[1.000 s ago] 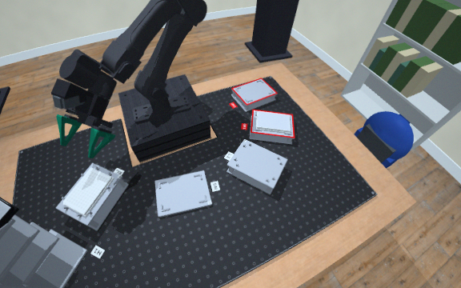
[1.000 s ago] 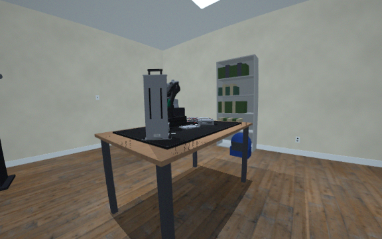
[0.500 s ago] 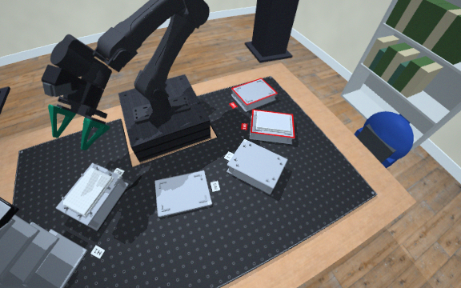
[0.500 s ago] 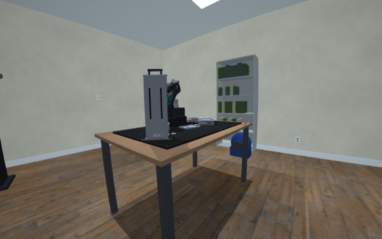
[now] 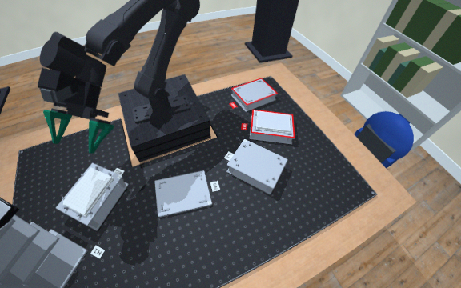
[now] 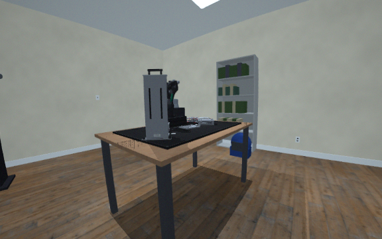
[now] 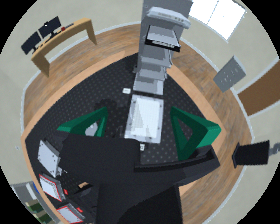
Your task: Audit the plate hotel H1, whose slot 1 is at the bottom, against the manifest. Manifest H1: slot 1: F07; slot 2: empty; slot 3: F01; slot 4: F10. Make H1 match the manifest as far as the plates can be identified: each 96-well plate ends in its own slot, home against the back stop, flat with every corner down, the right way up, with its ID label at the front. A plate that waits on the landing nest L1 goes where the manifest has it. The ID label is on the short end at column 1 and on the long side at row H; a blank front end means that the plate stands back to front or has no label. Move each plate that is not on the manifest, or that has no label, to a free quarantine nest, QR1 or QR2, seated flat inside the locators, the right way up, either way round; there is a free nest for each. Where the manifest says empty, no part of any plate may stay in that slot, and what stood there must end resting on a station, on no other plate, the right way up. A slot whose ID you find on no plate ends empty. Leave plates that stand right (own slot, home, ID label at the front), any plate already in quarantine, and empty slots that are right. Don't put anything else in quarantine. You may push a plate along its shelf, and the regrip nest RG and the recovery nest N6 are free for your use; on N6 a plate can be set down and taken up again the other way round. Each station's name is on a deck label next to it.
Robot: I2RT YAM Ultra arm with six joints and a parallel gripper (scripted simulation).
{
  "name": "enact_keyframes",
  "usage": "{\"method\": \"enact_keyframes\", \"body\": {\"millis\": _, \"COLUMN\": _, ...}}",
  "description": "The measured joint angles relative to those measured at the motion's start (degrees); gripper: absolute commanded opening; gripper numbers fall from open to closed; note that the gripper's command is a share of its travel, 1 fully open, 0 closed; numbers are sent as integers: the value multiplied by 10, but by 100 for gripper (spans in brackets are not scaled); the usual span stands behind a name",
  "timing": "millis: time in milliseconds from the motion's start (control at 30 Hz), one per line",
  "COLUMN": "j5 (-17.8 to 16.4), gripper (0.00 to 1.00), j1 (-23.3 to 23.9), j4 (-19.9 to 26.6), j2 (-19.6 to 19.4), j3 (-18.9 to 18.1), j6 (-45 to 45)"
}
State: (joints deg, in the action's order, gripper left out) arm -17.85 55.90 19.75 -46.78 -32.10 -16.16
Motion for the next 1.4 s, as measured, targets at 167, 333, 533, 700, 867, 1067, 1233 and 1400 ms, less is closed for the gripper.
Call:
{"method": "enact_keyframes", "body": {"millis": 167, "j5": 13, "gripper": 100, "j1": -36, "j4": 30, "j2": -34, "j3": -33, "j6": -31}}
{"method": "enact_keyframes", "body": {"millis": 333, "j5": 27, "gripper": 100, "j1": -77, "j4": 63, "j2": -74, "j3": -75, "j6": -65}}
{"method": "enact_keyframes", "body": {"millis": 533, "j5": 42, "gripper": 100, "j1": -119, "j4": 98, "j2": -118, "j3": -122, "j6": -103}}
{"method": "enact_keyframes", "body": {"millis": 700, "j5": 56, "gripper": 100, "j1": -146, "j4": 132, "j2": -152, "j3": -158, "j6": -129}}
{"method": "enact_keyframes", "body": {"millis": 867, "j5": 70, "gripper": 100, "j1": -183, "j4": 169, "j2": -200, "j3": -209, "j6": -160}}
{"method": "enact_keyframes", "body": {"millis": 1067, "j5": 85, "gripper": 100, "j1": -222, "j4": 214, "j2": -258, "j3": -273, "j6": -196}}
{"method": "enact_keyframes", "body": {"millis": 1233, "j5": 96, "gripper": 100, "j1": -241, "j4": 250, "j2": -289, "j3": -311, "j6": -220}}
{"method": "enact_keyframes", "body": {"millis": 1400, "j5": 107, "gripper": 100, "j1": -273, "j4": 293, "j2": -345, "j3": -374, "j6": -248}}
